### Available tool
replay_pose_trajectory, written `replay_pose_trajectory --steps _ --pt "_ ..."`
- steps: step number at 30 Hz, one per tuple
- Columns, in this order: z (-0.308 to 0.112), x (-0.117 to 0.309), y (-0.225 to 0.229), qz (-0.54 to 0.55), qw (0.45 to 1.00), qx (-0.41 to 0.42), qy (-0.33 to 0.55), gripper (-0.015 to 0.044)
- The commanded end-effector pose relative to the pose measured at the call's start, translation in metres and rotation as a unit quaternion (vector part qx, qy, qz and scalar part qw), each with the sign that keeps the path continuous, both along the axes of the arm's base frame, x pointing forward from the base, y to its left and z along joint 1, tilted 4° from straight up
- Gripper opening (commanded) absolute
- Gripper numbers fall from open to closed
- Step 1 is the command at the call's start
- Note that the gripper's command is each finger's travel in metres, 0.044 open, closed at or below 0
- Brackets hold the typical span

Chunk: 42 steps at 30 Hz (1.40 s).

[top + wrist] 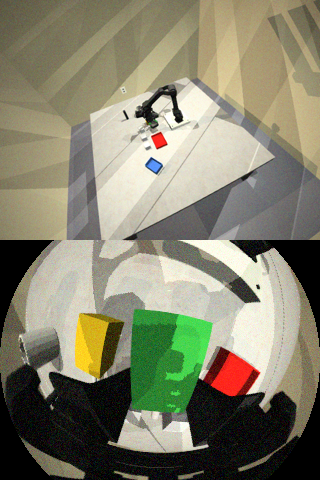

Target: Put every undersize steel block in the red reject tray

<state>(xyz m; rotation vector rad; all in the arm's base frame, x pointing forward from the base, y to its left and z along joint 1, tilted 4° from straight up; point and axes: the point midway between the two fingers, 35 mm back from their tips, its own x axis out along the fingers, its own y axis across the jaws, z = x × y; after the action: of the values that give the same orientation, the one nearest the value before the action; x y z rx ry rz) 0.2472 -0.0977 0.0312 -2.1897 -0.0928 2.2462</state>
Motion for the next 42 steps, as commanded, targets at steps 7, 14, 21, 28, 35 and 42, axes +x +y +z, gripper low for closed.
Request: replay_pose_trajectory --steps 7,14,21,28,35,42 --pt "-0.016 -0.001 0.000 -0.003 1.000 -0.004 -0.001 0.0000" --pt "-0.023 -0.001 0.000 -0.003 1.000 -0.004 -0.001 0.0000" --pt "-0.034 -0.002 0.001 -0.003 1.000 -0.004 -0.001 0.0000" --pt "-0.032 -0.003 0.002 0.000 1.000 0.000 0.000 0.0184" --pt "-0.020 -0.001 0.001 0.000 1.000 -0.001 0.000 0.0368" --pt "0.045 0.000 -0.002 -0.003 1.000 -0.004 -0.001 0.0440"
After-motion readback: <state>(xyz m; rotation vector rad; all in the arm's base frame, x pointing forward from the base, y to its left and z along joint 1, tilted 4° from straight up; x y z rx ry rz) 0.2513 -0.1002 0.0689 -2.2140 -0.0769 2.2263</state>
